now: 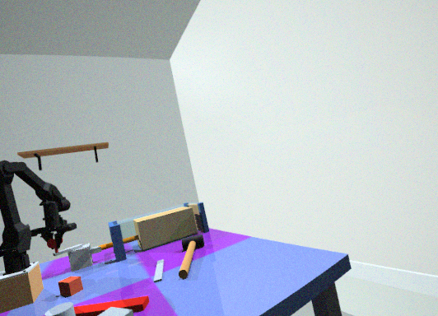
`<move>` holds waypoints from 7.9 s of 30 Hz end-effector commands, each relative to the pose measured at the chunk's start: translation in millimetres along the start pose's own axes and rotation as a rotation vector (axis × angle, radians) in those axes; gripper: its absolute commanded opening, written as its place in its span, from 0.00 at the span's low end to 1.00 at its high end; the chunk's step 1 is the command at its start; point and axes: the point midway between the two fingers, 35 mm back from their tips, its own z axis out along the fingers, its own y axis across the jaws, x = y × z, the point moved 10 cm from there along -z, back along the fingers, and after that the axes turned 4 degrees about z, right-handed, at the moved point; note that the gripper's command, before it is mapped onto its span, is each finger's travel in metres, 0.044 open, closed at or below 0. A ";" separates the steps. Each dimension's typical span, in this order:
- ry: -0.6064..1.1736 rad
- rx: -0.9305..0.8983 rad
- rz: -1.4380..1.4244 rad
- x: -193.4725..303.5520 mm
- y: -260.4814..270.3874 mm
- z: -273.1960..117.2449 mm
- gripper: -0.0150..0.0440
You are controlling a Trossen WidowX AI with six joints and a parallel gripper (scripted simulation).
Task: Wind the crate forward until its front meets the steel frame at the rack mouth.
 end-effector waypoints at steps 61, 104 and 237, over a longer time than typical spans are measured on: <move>0.024 0.063 0.028 9.6 -75.2 -1.4 0.25; 0.022 0.067 0.028 -10.3 -114.3 -3.7 0.25; 0.011 0.068 0.027 -133.5 -137.9 -5.4 0.25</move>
